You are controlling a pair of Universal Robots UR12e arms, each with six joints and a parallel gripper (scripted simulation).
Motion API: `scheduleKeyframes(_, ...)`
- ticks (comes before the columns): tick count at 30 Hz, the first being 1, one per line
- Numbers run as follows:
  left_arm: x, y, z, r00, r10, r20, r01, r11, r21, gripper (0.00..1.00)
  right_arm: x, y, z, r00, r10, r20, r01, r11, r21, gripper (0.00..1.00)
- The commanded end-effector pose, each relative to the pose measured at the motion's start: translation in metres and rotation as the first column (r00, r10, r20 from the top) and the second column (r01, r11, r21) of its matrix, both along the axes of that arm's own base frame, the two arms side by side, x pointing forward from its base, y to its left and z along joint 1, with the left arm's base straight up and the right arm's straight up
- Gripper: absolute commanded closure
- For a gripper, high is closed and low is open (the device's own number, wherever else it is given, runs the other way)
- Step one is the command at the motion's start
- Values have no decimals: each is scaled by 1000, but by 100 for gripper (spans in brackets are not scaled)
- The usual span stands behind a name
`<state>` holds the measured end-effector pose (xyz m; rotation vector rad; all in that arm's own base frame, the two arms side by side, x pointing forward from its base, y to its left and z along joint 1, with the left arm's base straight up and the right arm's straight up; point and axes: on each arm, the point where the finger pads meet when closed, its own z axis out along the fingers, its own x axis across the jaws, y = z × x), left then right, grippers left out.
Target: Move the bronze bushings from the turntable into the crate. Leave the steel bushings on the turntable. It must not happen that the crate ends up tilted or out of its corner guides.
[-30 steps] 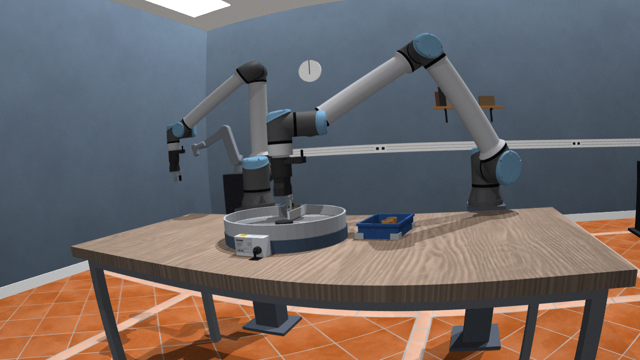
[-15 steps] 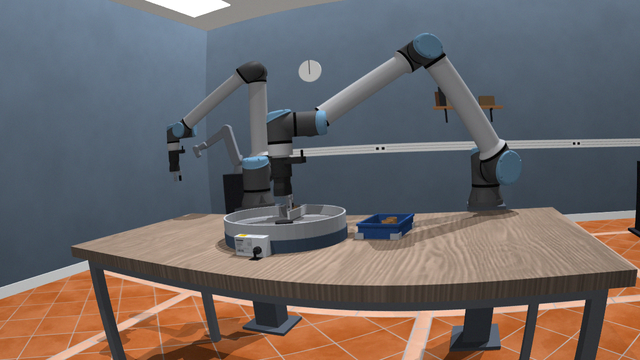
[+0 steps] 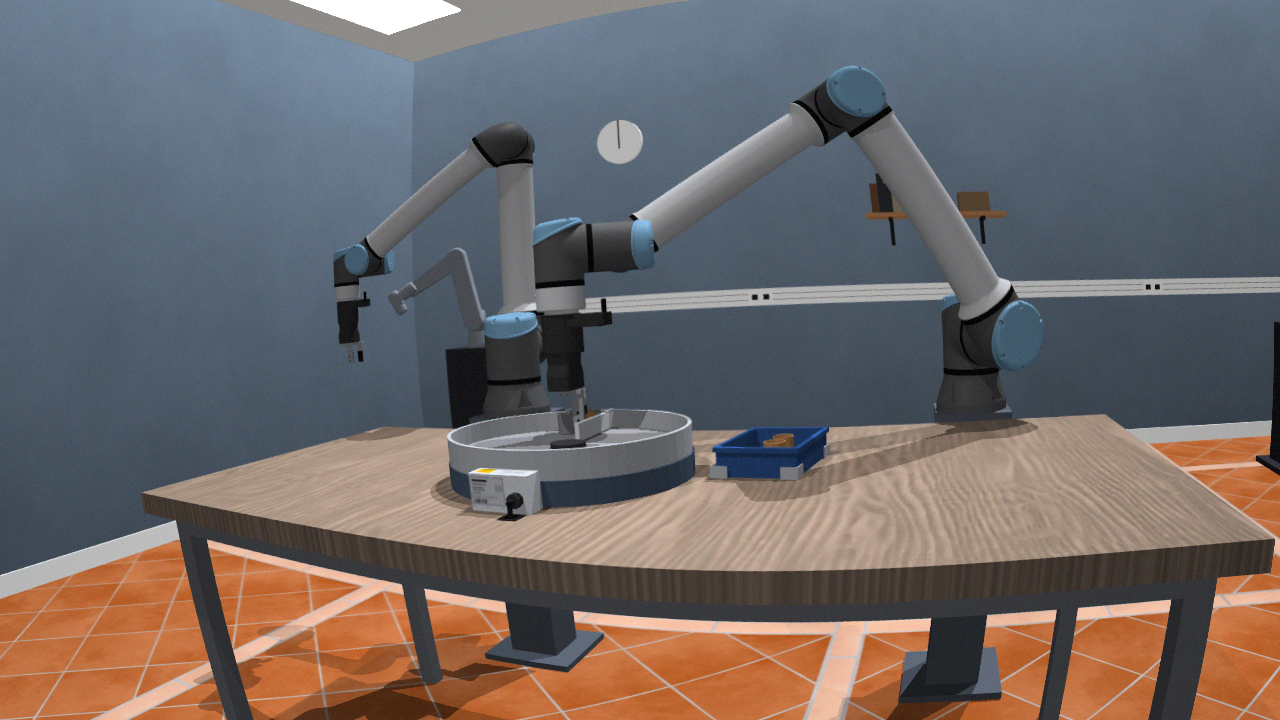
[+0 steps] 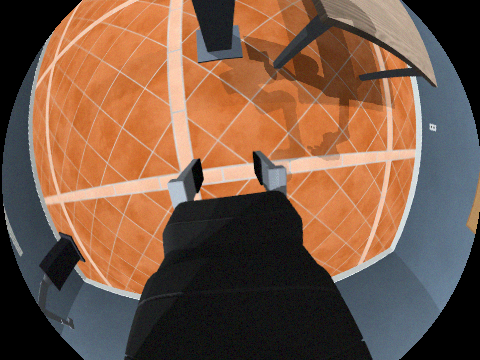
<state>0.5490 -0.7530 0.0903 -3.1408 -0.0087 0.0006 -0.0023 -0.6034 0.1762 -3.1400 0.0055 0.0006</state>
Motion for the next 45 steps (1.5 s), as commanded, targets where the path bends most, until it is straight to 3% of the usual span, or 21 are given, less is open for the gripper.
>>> scheduleKeyframes(1,0,-1,12,1000,0,1,0,1000,-2,100,0,-1,1,1000,0,0,0,1000,-2,0)
scheduleKeyframes(3,0,-1,12,1000,0,1,0,1000,-2,100,0,-1,1,1000,0,0,0,1000,-2,0)
scheduleKeyframes(12,0,-1,53,1000,0,1,0,1000,-2,100,0,-1,1,1000,0,0,0,1000,-2,0)
scheduleKeyframes(17,0,-1,66,1000,0,1,0,1000,-2,100,0,-1,1,1000,0,0,0,1000,-2,0)
scheduleKeyframes(45,0,-1,68,1000,0,1,0,1000,-2,100,0,-1,1,1000,0,0,0,1000,-2,0)
